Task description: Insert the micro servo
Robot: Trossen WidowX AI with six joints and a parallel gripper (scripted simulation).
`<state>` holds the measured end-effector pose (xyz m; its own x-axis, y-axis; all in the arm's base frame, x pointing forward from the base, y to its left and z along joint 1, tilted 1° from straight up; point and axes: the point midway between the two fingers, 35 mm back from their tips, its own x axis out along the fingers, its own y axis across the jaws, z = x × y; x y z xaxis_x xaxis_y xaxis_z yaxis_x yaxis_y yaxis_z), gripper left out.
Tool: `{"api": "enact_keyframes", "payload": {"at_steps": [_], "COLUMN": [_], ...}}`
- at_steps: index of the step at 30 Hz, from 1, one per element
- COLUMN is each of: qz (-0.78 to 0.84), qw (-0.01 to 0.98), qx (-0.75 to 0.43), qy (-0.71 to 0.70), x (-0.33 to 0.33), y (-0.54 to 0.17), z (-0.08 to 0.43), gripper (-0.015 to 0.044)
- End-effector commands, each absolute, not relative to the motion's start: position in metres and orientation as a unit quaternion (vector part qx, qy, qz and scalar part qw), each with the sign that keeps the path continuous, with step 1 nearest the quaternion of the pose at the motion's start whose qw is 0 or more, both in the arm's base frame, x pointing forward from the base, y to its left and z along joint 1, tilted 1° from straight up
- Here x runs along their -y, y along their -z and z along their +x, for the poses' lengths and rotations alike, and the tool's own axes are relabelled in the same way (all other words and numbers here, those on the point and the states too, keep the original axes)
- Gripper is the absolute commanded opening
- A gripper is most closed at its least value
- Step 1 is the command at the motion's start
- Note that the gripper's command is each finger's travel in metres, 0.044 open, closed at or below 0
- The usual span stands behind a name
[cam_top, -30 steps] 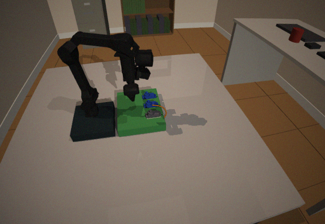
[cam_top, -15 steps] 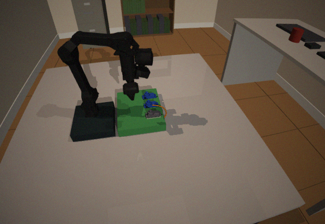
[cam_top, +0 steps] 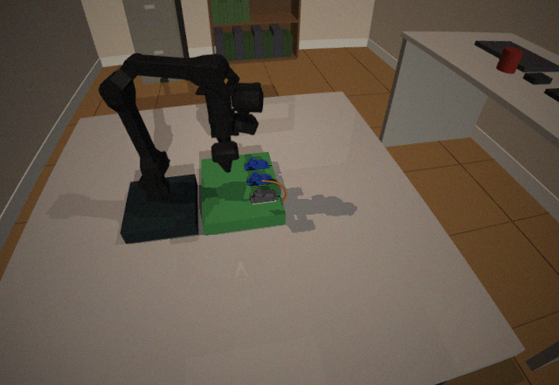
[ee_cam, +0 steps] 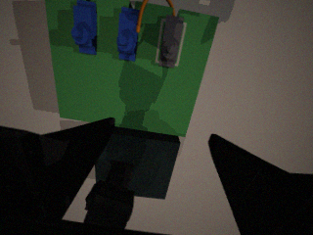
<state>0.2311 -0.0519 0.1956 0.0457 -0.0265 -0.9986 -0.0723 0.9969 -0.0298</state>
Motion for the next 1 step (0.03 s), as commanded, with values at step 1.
{"api": "enact_keyframes", "payload": {"at_steps": [1], "qz": [-0.034], "qw": [0.722], "qx": [-0.691], "qy": [-0.015], "x": [0.0517], "y": [-0.1960], "z": [0.2309], "gripper": [0.0440]}}
